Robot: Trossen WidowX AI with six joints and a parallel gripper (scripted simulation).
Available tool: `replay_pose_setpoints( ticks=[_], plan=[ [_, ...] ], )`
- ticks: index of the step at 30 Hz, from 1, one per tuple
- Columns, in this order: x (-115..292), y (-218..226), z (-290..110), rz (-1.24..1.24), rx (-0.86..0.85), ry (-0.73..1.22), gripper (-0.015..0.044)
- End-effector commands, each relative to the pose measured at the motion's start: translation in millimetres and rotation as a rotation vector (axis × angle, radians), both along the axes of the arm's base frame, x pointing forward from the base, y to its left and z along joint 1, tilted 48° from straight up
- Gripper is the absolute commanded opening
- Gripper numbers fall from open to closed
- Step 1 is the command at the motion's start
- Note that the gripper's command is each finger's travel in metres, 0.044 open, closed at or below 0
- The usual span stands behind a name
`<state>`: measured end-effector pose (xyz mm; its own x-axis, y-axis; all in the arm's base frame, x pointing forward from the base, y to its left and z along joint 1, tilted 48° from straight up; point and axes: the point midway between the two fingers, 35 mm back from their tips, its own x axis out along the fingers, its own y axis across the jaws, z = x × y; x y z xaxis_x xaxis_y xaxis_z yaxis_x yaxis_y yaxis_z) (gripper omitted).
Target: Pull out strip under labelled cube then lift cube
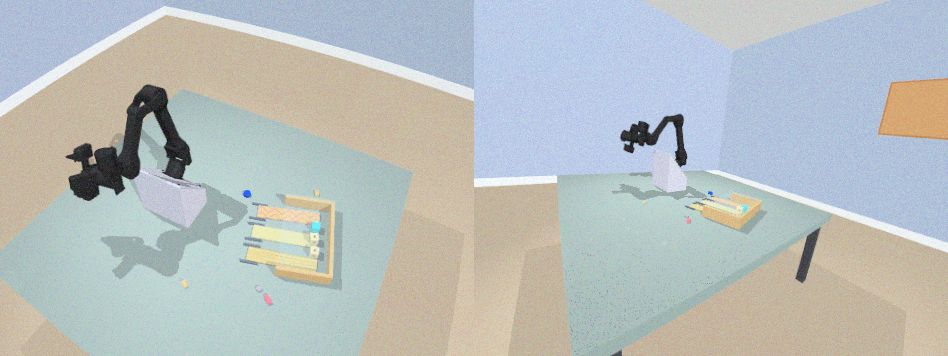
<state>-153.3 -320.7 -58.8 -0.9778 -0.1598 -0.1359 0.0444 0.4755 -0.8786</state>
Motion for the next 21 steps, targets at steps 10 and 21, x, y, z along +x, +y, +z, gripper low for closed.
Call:
replay_pose_setpoints(
  ticks=[10, 21],
  plan=[
    [104.4, -64.0, 3.2, 0.462, -0.243, -0.393, 0.04],
    [279.8, -55.3, 16.5, 0.881, -0.298, -1.072, 0.04]
  ],
)
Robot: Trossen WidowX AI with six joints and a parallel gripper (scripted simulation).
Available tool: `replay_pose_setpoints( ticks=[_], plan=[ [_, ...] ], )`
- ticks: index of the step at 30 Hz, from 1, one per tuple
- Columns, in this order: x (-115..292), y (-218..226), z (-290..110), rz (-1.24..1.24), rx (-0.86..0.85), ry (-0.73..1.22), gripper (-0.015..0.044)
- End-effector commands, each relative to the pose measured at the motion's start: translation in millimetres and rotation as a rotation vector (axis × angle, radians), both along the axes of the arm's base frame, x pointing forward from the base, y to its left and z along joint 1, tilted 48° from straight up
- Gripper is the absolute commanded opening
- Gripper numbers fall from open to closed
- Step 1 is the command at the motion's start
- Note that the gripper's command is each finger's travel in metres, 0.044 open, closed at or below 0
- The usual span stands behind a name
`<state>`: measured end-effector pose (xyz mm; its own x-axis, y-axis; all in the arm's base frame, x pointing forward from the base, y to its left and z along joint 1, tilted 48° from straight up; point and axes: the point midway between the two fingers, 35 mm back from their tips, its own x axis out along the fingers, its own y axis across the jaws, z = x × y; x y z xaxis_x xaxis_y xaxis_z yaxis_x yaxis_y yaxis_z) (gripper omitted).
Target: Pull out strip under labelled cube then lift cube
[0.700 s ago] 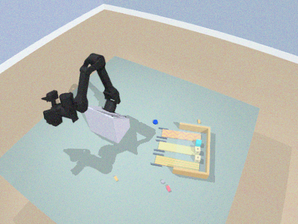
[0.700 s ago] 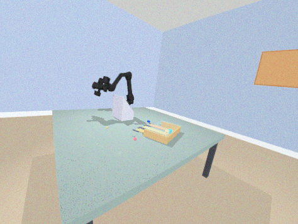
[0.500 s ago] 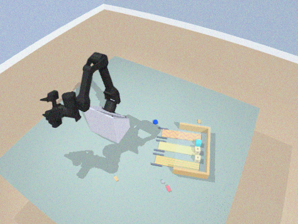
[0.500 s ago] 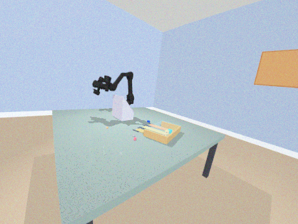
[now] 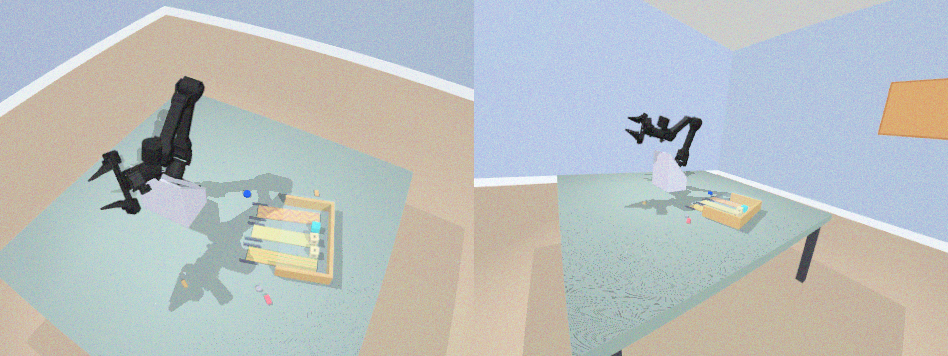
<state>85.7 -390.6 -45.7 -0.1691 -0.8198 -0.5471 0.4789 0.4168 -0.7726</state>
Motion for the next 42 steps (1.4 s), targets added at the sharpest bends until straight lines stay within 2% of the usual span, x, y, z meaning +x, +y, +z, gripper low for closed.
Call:
replay_pose_setpoints(
  ticks=[1, 8, 15, 21, 27, 42],
  plan=[
    [56.3, 20.8, 5.6, 0.156, 0.055, -0.207, 0.04],
    [153.6, 88.6, 26.3, 0.418, 0.266, -0.593, 0.04],
    [217.1, 189.1, 56.0, 0.622, 0.628, -0.9, 0.04],
    [236.0, 286.9, 88.0, 0.737, 1.041, -1.059, 0.04],
    [224.1, 370.7, 120.2, 0.783, 1.465, -1.09, 0.04],
    [223.3, 373.1, 121.2, 0.784, 1.479, -1.089, 0.04]
  ],
)
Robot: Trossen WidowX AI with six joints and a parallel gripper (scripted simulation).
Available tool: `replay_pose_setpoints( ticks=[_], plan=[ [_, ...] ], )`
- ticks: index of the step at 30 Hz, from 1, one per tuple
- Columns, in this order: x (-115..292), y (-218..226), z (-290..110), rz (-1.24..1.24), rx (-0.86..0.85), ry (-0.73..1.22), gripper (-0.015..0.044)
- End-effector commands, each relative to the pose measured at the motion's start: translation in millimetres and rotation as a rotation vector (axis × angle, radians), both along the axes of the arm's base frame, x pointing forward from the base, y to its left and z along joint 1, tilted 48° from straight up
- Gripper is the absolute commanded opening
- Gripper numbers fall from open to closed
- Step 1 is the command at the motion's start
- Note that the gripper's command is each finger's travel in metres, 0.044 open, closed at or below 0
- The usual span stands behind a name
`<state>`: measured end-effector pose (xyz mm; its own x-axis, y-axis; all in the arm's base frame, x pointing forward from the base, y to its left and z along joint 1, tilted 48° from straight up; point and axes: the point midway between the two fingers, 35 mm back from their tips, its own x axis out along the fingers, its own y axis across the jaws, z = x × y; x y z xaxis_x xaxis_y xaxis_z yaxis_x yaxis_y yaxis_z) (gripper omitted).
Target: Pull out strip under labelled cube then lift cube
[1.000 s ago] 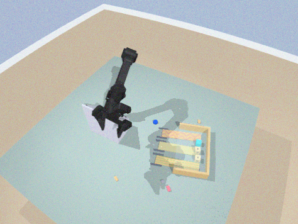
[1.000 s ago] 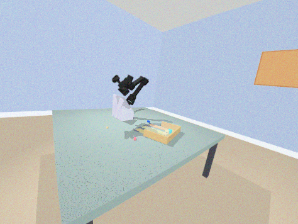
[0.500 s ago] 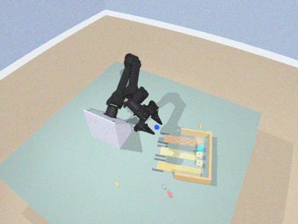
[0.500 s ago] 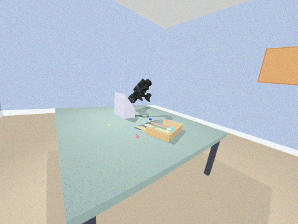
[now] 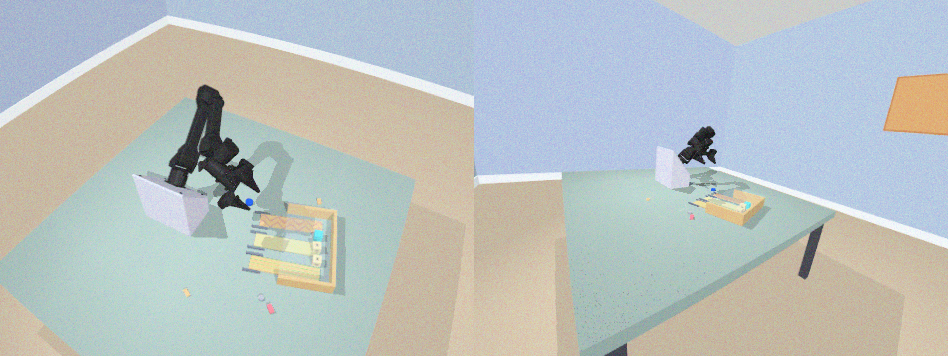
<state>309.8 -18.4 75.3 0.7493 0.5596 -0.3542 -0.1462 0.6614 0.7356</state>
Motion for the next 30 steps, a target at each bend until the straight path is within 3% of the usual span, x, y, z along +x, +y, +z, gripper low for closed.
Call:
replay_pose_setpoints(
  ticks=[1, 4, 12, 19, 30],
  plan=[
    [-0.7, 1.0, 0.2, 0.003, 0.007, 0.002, 0.04],
    [-0.7, 1.0, 0.2, 0.003, 0.007, 0.002, 0.04],
    [28.1, 7.4, -16.9, 0.075, -0.002, 0.149, 0.019],
    [57.8, 27.1, -43.6, 0.3, -0.107, 0.277, 0.0006],
    [70.0, 76.6, -79.3, 0.773, -0.215, 0.439, 0.0]
  ],
)
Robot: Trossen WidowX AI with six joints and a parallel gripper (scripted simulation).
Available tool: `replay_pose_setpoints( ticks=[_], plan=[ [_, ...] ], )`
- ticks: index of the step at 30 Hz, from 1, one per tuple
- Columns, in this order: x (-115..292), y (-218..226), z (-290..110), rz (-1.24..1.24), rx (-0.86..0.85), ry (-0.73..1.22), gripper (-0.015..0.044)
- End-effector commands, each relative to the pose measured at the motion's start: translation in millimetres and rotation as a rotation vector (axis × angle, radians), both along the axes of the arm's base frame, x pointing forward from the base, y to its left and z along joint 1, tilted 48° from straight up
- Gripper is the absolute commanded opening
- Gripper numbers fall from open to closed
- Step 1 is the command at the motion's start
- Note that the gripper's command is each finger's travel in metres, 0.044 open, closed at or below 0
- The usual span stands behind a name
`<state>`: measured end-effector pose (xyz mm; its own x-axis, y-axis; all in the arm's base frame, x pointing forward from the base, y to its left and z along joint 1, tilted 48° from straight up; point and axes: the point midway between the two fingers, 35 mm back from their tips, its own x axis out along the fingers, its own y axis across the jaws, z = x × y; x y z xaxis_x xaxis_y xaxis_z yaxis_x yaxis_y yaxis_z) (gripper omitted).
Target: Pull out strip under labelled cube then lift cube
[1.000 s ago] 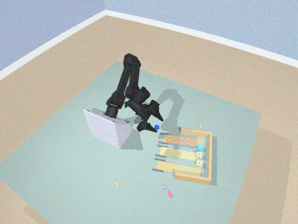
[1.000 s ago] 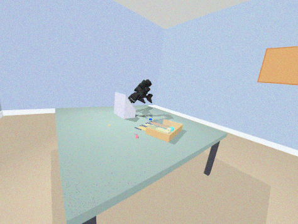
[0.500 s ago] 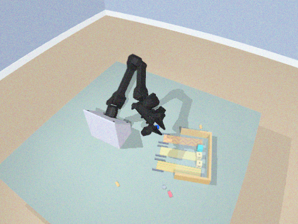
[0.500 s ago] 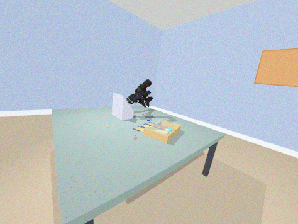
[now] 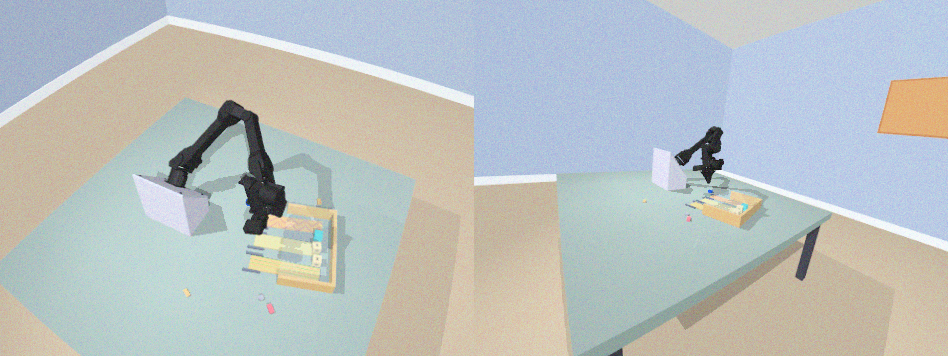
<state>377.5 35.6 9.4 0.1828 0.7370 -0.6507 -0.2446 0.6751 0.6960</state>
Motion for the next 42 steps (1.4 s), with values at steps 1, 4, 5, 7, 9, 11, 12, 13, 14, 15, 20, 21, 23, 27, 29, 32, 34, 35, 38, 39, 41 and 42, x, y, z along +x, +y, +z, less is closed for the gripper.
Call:
replay_pose_setpoints(
  ticks=[1, 4, 5, 7, 9, 11, 12, 13, 14, 15, 20, 21, 23, 27, 29, 32, 34, 35, 38, 39, 41, 42],
  plan=[
    [1.6, 26.4, -15.1, 0.262, -0.022, 0.085, 0.0],
    [0.9, 29.4, -16.3, 0.291, -0.021, 0.094, 0.0],
    [-0.2, 29.6, -16.1, 0.291, -0.021, 0.094, 0.0],
    [-1.4, 29.7, -15.8, 0.291, -0.021, 0.094, 0.0],
    [-1.4, 29.7, -15.8, 0.291, -0.021, 0.094, 0.0],
    [-1.4, 30.5, -16.5, 0.291, -0.021, 0.094, 0.0],
    [-1.4, 31.2, -17.3, 0.291, -0.021, 0.094, 0.0],
    [-1.4, 32.3, -18.3, 0.291, -0.021, 0.094, 0.0],
    [-1.4, 33.5, -19.5, 0.291, -0.022, 0.094, 0.0],
    [-1.5, 34.7, -20.6, 0.291, -0.022, 0.094, 0.0],
    [-1.8, 40.7, -26.2, 0.29, -0.022, 0.094, 0.0],
    [-1.9, 41.9, -27.3, 0.29, -0.022, 0.094, 0.0],
    [-2.1, 44.3, -29.5, 0.29, -0.022, 0.094, 0.0],
    [-2.7, 49.1, -33.9, 0.29, -0.022, 0.094, 0.0],
    [-3.0, 51.5, -36.1, 0.29, -0.022, 0.094, 0.0],
    [-3.6, 55.2, -39.4, 0.29, -0.022, 0.094, 0.0],
    [-4.1, 57.8, -41.6, 0.29, -0.022, 0.094, 0.0],
    [-4.4, 59.0, -42.7, 0.29, -0.022, 0.094, 0.0],
    [-5.2, 62.8, -45.9, 0.29, -0.022, 0.094, 0.0],
    [-5.5, 64.0, -46.9, 0.29, -0.021, 0.094, 0.0],
    [-6.2, 66.5, -49.0, 0.29, -0.021, 0.094, 0.0],
    [-6.5, 67.8, -50.1, 0.29, -0.021, 0.094, 0.0]
  ],
)
